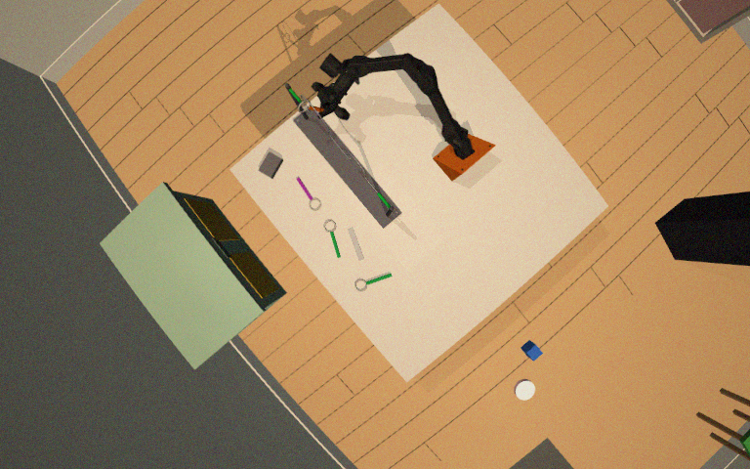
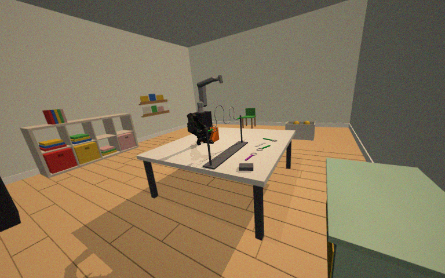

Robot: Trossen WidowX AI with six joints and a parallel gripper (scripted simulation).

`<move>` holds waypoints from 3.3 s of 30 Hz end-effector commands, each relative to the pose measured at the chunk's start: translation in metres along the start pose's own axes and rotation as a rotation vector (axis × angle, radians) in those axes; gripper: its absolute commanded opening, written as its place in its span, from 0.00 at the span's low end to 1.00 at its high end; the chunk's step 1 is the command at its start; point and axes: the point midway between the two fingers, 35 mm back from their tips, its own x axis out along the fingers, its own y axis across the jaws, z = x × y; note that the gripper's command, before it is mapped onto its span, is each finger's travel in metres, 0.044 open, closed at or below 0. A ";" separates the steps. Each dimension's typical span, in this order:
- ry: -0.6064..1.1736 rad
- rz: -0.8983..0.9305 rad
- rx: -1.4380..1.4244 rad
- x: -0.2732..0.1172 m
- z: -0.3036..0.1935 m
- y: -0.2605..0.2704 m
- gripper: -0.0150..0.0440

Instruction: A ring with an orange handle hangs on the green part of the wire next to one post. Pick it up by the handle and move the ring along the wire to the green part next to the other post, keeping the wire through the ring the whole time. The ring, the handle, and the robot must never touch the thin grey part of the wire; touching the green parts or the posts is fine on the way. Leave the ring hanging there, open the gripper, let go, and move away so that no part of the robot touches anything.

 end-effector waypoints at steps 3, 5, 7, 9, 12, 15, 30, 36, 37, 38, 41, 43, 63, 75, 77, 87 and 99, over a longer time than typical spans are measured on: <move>0.007 0.036 0.066 0.000 -0.002 0.015 0.00; 0.007 0.052 0.094 0.000 -0.001 0.020 0.00; 0.007 0.068 0.122 0.000 -0.001 0.025 0.00; 0.007 0.086 0.155 -0.001 0.000 0.031 0.00; 0.007 0.115 0.206 -0.001 0.001 0.040 0.00; 0.006 0.147 0.264 -0.002 0.003 0.050 0.00; 0.005 0.315 0.565 -0.013 0.022 0.095 0.00; 0.005 0.388 0.697 -0.020 0.035 0.112 0.00; 0.005 0.400 0.719 -0.021 0.037 0.114 0.00; 0.005 0.412 0.741 -0.023 0.040 0.117 0.00; 0.005 0.448 0.807 -0.027 0.047 0.124 0.00; 0.005 0.473 0.852 -0.030 0.052 0.128 0.00; 0.008 0.702 1.271 -0.061 0.109 0.152 0.00; 0.012 0.806 1.463 -0.077 0.137 0.151 0.00; 0.013 0.822 1.491 -0.079 0.142 0.151 0.00; 0.018 0.886 1.610 -0.091 0.163 0.144 0.00; 0.022 0.886 1.614 -0.097 0.173 0.139 0.00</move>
